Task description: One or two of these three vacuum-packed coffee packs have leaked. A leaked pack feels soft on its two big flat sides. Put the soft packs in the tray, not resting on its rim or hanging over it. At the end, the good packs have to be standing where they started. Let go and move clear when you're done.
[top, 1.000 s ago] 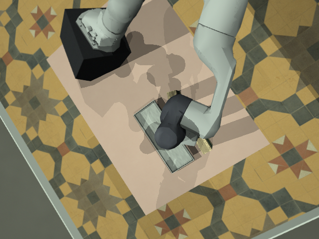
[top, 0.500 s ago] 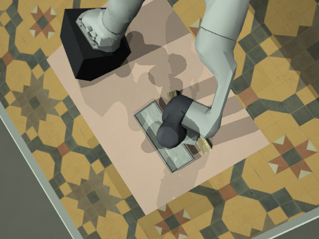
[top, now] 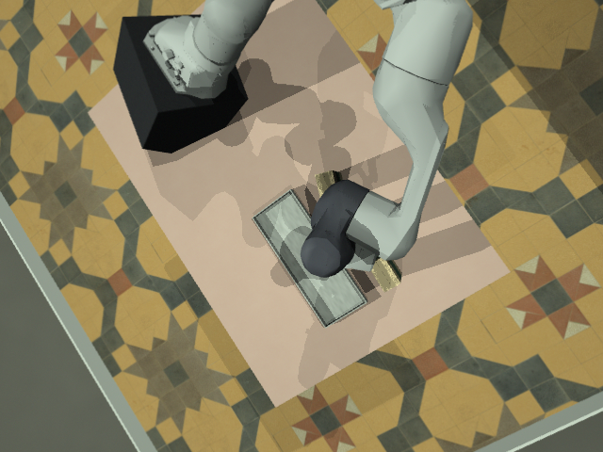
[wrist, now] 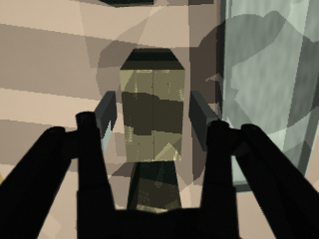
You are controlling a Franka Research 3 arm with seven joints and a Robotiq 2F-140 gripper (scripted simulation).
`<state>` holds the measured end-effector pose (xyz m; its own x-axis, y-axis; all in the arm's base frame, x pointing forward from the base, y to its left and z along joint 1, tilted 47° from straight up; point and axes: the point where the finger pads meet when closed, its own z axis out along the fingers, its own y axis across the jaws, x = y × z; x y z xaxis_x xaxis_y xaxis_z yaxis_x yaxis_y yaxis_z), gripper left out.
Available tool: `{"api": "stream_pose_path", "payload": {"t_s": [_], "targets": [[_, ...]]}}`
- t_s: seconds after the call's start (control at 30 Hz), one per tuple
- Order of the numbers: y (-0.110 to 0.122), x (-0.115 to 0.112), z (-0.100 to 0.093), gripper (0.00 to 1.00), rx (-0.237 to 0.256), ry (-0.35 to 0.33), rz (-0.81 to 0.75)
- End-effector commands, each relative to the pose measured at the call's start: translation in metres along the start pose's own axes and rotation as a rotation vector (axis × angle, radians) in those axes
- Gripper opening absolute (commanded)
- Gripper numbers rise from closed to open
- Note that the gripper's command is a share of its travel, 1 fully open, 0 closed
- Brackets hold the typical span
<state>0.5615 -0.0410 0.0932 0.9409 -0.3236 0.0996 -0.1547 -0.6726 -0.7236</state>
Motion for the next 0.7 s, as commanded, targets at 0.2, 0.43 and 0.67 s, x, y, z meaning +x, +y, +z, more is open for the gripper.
{"api": "stream_pose_path", "payload": {"t_s": [0.2, 0.43, 0.67], "targets": [[0.0011, 0.0025, 0.0089, 0.53, -0.003, 0.008, -0.008], [0.0011, 0.0025, 0.0099, 0.53, -0.003, 0.008, -0.008], [0.0011, 0.0025, 0.0099, 0.53, -0.003, 0.008, -0.008]]}}
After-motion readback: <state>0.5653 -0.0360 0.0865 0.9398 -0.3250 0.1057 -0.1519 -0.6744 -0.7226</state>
